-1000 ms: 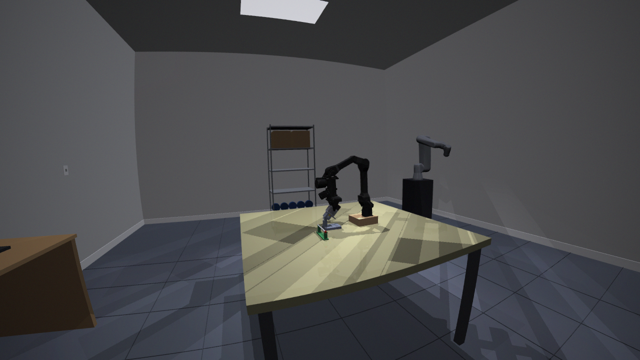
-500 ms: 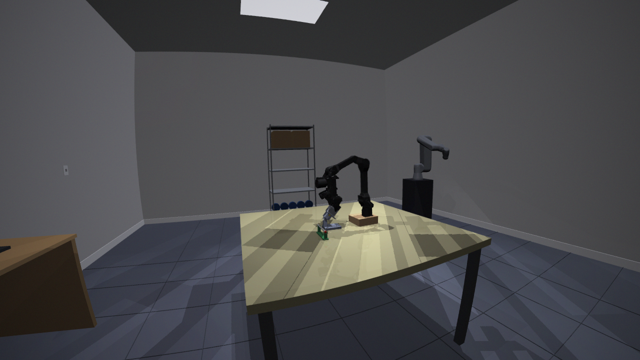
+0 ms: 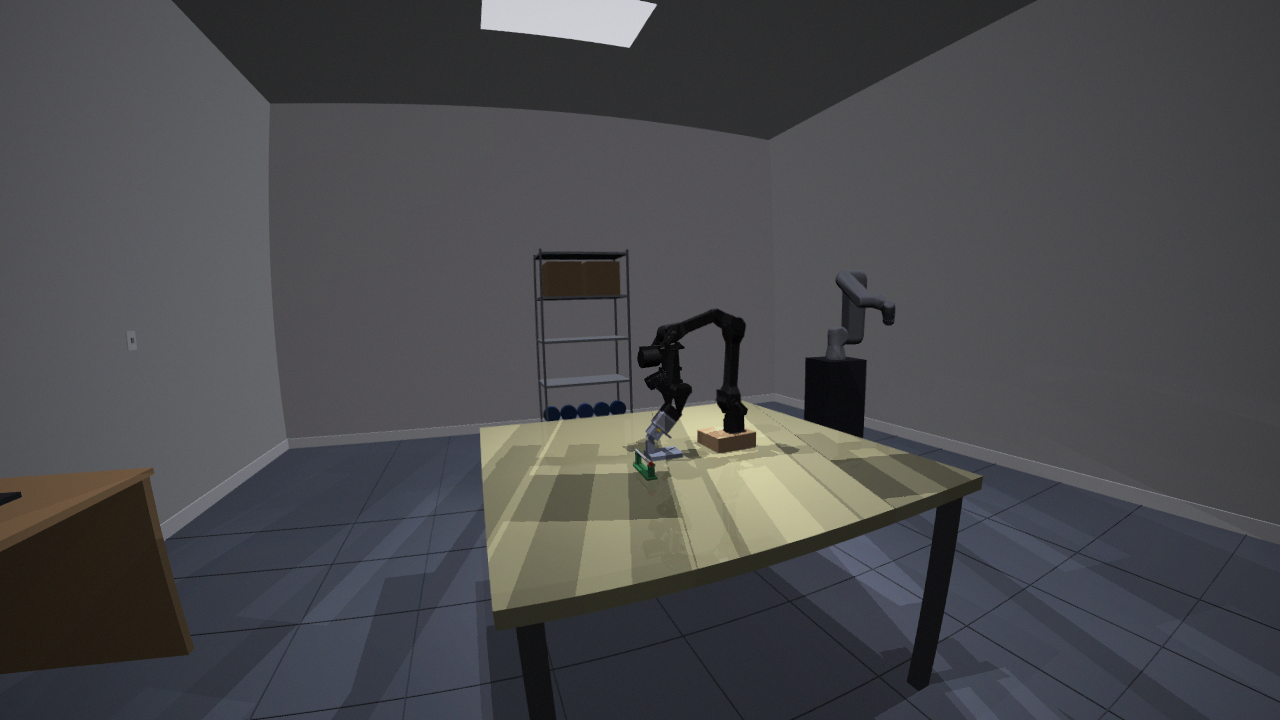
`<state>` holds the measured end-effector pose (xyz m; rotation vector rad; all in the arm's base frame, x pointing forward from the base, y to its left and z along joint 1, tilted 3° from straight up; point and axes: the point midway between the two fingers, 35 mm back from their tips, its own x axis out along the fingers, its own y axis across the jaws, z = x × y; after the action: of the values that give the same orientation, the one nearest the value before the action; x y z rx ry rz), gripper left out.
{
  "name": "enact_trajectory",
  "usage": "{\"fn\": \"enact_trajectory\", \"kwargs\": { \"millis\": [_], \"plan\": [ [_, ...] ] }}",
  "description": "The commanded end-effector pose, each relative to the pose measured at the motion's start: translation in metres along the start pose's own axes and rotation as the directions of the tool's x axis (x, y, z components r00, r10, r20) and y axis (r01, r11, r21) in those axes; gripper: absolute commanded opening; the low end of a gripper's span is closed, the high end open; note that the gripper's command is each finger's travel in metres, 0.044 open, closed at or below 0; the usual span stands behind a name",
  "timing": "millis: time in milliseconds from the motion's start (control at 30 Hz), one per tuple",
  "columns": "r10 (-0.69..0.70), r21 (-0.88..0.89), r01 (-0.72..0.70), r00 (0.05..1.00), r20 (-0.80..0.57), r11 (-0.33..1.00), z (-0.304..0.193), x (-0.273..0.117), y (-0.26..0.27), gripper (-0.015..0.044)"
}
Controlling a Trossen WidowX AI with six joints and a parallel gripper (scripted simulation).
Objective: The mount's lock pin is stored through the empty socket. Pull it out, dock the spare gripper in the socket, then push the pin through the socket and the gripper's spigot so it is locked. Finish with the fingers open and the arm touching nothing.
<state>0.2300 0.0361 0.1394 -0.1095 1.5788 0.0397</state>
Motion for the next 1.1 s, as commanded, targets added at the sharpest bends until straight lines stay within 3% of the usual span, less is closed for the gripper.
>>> {"fn": "enact_trajectory", "kwargs": {
  "millis": [0, 867, 1067],
  "plan": [
    [0.0, 0.001, 0.0, 1.0, 0.0, 1.0, -0.006, -0.007, 0.0, 0.044],
    [-0.003, -0.018, 0.002, 1.0, -0.021, 1.0, -0.034, -0.051, -0.001, 0.044],
    [0.003, -0.018, -0.002, 1.0, 0.026, 1.0, -0.035, -0.063, -0.002, 0.044]
  ]
}}
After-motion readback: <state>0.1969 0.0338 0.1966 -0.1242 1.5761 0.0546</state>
